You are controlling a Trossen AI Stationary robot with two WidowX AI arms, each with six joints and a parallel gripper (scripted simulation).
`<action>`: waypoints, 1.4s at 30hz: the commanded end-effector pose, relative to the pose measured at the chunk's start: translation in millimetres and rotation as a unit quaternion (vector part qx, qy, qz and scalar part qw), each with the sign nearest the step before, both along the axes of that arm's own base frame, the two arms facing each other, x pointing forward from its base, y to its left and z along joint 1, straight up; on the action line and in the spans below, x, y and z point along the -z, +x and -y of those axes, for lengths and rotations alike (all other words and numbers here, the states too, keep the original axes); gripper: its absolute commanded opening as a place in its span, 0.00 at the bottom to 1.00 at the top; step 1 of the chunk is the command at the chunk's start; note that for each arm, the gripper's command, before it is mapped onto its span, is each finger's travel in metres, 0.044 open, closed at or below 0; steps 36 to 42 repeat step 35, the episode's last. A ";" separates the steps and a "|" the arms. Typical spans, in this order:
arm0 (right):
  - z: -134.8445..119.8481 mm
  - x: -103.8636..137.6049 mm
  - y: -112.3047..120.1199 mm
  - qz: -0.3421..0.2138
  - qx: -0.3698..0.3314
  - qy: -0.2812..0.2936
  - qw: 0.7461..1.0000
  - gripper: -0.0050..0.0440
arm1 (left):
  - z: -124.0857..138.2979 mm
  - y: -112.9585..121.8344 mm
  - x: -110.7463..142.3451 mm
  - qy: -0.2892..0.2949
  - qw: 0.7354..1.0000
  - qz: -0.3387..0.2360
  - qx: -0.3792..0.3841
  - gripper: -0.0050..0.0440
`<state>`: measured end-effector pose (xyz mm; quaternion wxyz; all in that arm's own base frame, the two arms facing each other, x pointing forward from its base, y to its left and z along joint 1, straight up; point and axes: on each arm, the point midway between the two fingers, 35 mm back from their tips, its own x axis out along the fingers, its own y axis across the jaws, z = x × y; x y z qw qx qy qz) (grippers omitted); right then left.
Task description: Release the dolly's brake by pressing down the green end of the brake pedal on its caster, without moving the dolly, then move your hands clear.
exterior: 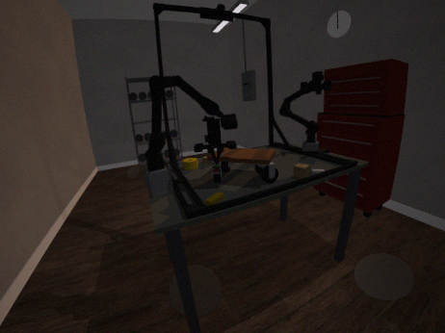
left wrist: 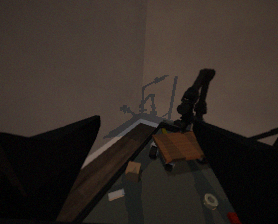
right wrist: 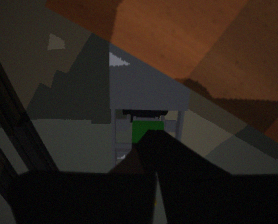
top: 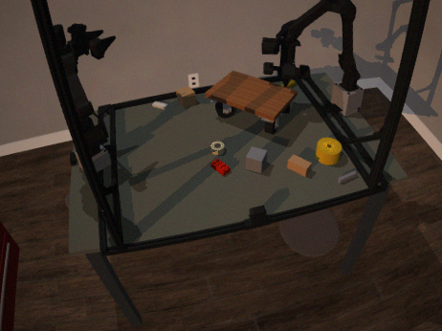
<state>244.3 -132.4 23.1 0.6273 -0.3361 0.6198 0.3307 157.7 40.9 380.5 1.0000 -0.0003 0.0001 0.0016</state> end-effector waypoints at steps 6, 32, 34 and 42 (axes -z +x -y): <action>-1.0 7.9 -2.3 -0.006 0.000 0.001 1.000 0.10 | 1.0 -0.2 -0.4 0.000 1.000 0.000 0.002 1.00; -4.0 -22.3 -4.8 -0.019 -0.002 0.010 1.000 0.10 | 1.0 -0.2 -0.4 0.000 1.000 0.000 0.002 1.00; -4.0 -22.3 -4.8 -0.019 -0.002 0.010 1.000 0.10 | 1.0 -0.2 -0.4 0.000 1.000 0.000 0.002 1.00; -4.0 -22.3 -4.8 -0.019 -0.002 0.010 1.000 0.10 | 1.0 -0.2 -0.4 0.000 1.000 0.000 0.002 1.00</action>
